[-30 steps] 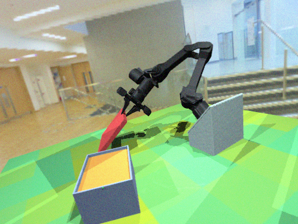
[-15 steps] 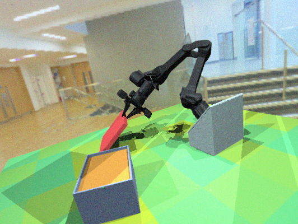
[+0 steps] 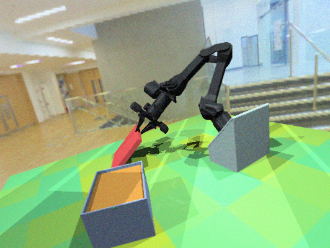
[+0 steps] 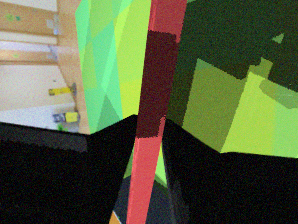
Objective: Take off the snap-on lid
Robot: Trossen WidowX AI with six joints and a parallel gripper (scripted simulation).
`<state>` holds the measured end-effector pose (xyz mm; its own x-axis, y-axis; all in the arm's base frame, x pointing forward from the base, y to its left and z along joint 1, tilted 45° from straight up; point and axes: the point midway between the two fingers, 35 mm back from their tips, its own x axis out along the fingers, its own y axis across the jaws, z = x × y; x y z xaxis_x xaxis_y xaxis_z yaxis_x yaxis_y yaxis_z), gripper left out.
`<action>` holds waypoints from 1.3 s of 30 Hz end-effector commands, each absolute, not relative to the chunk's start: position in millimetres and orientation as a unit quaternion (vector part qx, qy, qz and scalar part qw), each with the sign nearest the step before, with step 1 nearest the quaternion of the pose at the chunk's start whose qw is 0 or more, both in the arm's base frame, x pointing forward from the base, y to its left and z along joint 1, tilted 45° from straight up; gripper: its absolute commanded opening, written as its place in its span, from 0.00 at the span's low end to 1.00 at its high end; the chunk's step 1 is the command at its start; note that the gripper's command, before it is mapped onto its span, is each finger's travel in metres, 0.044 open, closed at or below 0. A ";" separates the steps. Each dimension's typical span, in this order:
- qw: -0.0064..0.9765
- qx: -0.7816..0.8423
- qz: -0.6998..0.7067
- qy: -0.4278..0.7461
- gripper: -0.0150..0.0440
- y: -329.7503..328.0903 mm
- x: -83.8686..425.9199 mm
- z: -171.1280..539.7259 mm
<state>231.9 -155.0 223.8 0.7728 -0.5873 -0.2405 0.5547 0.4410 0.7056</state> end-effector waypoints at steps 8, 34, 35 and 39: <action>0.851 0.407 -0.330 -0.019 0.25 -159.7 233.6 217.4; 0.851 0.407 -0.331 -0.019 0.25 -174.6 235.3 202.9; 0.851 0.407 -0.331 -0.019 0.25 -175.1 235.4 202.3; 0.851 0.407 -0.331 -0.019 0.25 -177.4 235.6 200.1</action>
